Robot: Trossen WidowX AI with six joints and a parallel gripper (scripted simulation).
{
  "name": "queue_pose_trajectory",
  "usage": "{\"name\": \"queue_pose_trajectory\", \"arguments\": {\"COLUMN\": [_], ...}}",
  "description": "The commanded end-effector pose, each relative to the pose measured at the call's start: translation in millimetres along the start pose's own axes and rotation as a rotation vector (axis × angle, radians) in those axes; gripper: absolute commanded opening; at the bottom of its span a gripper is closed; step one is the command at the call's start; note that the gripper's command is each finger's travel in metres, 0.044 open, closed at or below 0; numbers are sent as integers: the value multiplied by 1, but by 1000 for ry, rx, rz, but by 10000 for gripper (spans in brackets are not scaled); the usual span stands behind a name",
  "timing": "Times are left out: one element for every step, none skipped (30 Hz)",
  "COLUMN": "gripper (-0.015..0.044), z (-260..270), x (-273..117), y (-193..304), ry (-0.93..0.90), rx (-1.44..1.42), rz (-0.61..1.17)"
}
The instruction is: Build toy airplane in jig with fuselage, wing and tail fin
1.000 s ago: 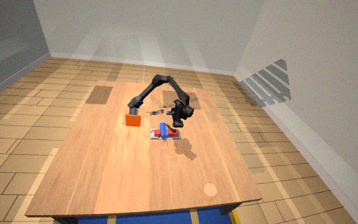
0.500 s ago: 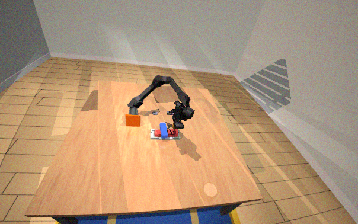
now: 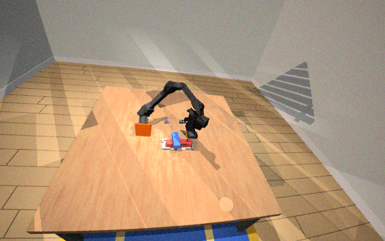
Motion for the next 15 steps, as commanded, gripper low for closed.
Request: {"name": "queue_pose_trajectory", "arguments": {"gripper": [65,65,65,65,65,65,65,65,65,65,65,65,65,65,65], "z": [-1,-1,-2,-3,-3,-3,-3,-3,-3,-3,-3,-3,-3,-3,-3], "x": [-1,-1,-1,-1,-1,-1,-1,0,1,3,4,6,7,9,11], "y": [0,0,0,0,0,0,0,0,0,0,0,0,0,0,-1], "ry": [5,5,5,5,5,5,5,5,5,5,5,5,5,5,5], "rx": [-4,-4,-4,-4,-4,-4,-4,-4,-4,-4,-4,-4,-4,-4,-4], "rz": [0,0,0,-1,-1,-1,-1,-1,-1,-1,-1,-1,-1,-1,-1]}}
Point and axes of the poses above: the point midway between the two fingers, 35 mm back from their tips, its own x axis out along the fingers, its own z axis across the jaws, y = z × x, the point moved 8 cm from there along -x, back along the fingers, and after that the axes turned 6 degrees about x, right-handed, at the moved point
